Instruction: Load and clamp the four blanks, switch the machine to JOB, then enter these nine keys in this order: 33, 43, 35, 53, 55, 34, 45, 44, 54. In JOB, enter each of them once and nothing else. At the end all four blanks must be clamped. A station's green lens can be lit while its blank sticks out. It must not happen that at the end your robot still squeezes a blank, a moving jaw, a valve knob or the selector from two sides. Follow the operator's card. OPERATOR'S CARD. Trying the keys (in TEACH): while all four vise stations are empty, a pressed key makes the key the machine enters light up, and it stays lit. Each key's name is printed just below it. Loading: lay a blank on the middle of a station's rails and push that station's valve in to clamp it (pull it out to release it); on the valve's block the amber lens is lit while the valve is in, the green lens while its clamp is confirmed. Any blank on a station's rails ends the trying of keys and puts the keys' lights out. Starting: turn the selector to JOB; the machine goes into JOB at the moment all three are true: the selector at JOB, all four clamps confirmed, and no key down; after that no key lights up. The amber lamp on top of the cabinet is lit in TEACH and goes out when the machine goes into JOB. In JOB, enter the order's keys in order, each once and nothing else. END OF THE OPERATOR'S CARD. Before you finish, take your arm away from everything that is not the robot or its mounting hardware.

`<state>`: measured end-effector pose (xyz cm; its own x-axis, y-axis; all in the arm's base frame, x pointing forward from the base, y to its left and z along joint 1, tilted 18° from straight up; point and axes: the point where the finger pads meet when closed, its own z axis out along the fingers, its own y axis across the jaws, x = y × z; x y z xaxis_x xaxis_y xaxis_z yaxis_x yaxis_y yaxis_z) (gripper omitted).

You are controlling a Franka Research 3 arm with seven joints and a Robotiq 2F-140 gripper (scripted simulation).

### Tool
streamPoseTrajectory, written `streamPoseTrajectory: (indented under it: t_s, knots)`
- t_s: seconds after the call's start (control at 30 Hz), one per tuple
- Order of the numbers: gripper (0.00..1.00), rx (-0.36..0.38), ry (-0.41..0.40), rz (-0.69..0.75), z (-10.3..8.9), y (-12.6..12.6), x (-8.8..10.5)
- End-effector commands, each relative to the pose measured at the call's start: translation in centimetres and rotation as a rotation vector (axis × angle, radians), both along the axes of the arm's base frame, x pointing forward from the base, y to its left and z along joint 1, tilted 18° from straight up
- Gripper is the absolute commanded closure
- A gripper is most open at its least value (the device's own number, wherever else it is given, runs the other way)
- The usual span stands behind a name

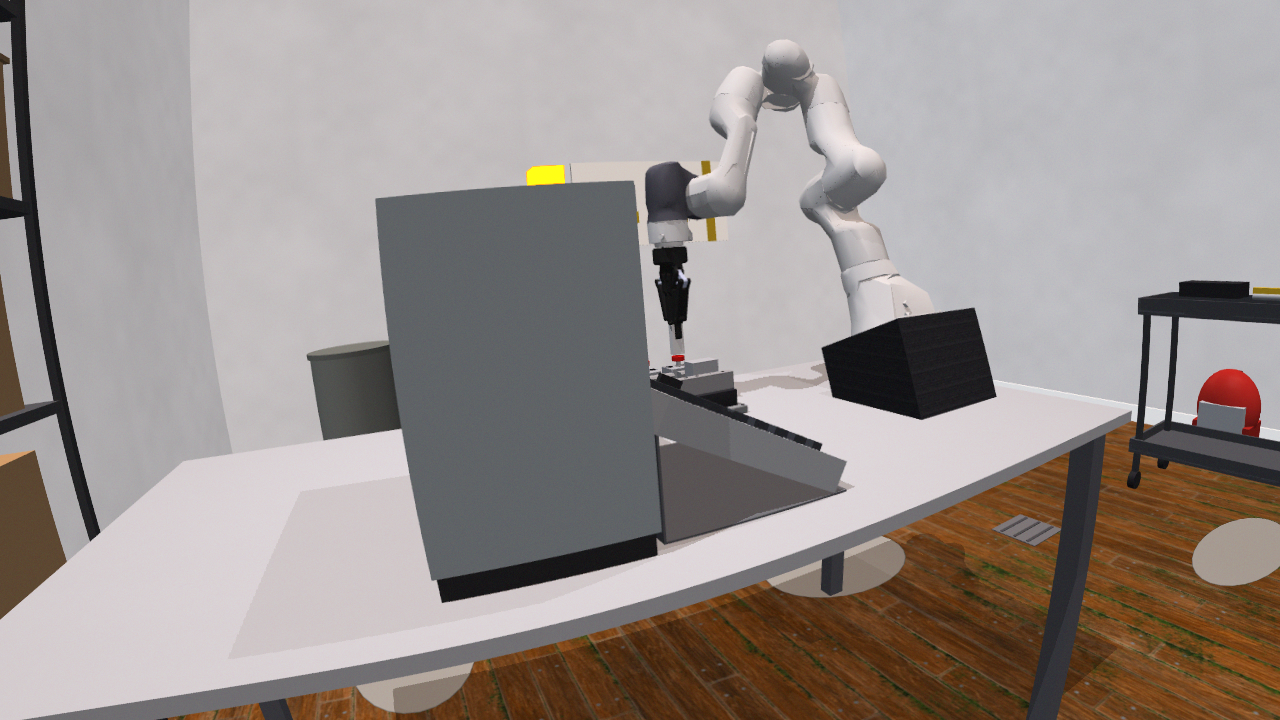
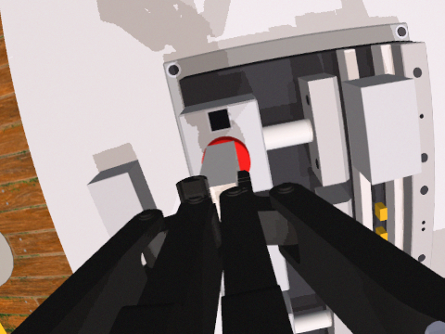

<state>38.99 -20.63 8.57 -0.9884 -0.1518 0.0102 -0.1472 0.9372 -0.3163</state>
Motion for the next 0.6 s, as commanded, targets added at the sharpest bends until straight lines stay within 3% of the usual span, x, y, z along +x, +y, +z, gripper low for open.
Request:
streamPoseTrajectory:
  t_s: [0.0, 0.57]
  knots:
    - [1.00, 0.000, -0.002, 0.000, 0.01, -0.10, 0.09]
    - [1.00, 0.000, -0.002, 0.000, -0.18, -0.17, 0.10]
